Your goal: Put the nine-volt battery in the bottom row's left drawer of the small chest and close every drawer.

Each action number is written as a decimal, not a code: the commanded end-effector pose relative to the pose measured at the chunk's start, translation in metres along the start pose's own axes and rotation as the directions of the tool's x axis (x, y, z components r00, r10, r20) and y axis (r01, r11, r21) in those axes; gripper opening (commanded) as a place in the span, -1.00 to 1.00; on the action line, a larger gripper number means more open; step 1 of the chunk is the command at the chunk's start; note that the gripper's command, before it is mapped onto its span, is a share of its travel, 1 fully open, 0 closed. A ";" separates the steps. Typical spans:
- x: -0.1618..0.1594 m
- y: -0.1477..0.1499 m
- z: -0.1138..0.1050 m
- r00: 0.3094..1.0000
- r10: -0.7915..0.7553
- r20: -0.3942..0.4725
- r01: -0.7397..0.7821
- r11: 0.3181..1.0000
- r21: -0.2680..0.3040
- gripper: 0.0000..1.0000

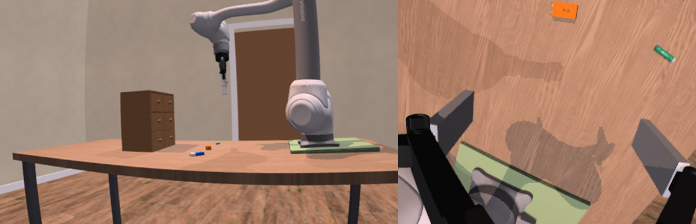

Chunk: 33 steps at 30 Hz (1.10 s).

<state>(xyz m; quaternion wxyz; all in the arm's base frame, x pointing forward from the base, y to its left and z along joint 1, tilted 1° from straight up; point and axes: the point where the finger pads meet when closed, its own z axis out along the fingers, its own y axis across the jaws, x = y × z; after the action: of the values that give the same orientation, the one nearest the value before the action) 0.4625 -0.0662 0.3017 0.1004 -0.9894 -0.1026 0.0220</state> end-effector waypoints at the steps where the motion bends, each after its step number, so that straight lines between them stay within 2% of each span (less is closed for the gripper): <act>1: 0.036 -0.032 -0.016 0.997 0.074 0.010 -0.073 0.994 -0.076 1.00; 4: 0.047 -0.044 -0.021 0.996 0.094 0.003 -0.093 0.991 -0.097 1.00; 6: 0.065 -0.067 -0.031 0.991 0.130 -0.015 -0.130 0.983 -0.131 1.00; 10: 0.073 -0.078 -0.035 0.989 0.144 -0.025 -0.146 0.979 -0.144 1.00; 14: 0.094 -0.111 -0.046 0.981 0.186 -0.060 -0.194 0.965 -0.177 1.00; 17: 0.101 -0.123 -0.050 0.977 0.201 -0.076 -0.212 0.959 -0.188 1.00; 31: 0.104 -0.128 -0.051 0.975 0.206 -0.081 -0.218 0.957 -0.191 1.00; 33: 0.108 -0.123 -0.027 0.978 0.195 -0.079 -0.207 0.959 -0.192 1.00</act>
<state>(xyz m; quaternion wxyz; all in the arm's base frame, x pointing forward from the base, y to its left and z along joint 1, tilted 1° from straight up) 0.5425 0.0685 0.3716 0.0012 -1.0000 0.0046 -0.0078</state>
